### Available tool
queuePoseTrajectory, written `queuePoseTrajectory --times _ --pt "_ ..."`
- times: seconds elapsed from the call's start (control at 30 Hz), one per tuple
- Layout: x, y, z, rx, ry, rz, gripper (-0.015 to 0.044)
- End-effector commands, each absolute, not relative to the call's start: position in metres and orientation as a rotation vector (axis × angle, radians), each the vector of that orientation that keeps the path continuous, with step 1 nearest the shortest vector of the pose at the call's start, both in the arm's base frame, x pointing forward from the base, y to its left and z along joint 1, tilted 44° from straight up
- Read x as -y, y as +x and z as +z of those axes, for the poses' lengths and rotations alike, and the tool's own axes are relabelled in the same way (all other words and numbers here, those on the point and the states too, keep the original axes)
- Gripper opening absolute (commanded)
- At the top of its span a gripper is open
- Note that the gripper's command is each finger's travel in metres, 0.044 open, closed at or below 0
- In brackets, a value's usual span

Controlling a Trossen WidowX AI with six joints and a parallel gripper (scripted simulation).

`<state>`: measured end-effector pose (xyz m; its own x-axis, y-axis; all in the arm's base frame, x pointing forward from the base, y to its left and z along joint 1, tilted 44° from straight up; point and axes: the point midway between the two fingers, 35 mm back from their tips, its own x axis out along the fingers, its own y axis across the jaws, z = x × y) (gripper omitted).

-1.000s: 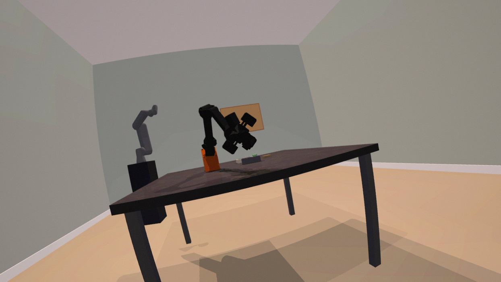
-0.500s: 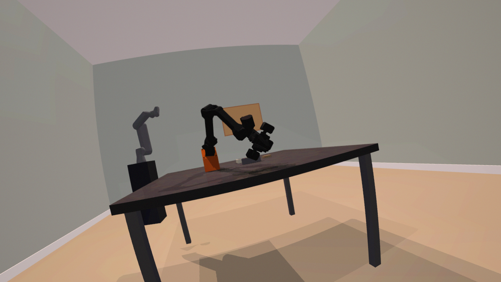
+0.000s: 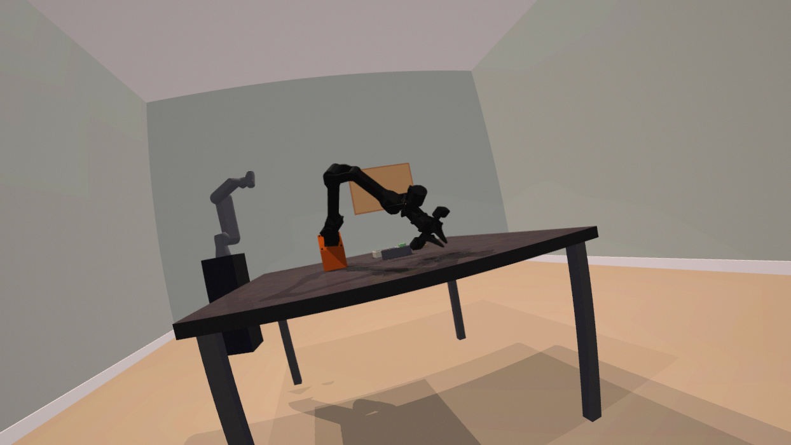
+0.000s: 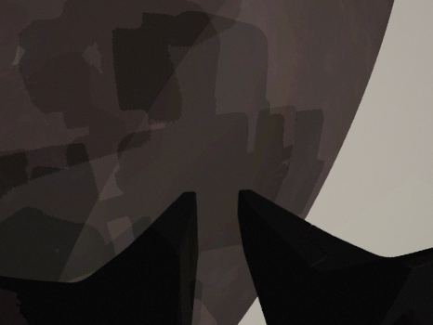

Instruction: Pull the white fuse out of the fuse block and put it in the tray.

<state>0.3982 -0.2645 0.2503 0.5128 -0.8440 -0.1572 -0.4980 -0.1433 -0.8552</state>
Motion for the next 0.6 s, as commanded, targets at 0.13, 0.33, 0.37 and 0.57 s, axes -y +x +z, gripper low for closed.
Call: queuePoseTrajectory --times 0.13,0.33,0.37,0.57 --pt "0.183 0.417 0.167 -1.139 -1.673 -0.127 0.0072" --pt "0.114 0.405 0.110 -1.209 -1.592 0.106 0.0072" --pt "0.103 0.400 0.102 -1.229 -1.582 0.141 0.0072" --pt "0.046 0.358 0.060 -1.371 -1.554 0.317 0.0072"
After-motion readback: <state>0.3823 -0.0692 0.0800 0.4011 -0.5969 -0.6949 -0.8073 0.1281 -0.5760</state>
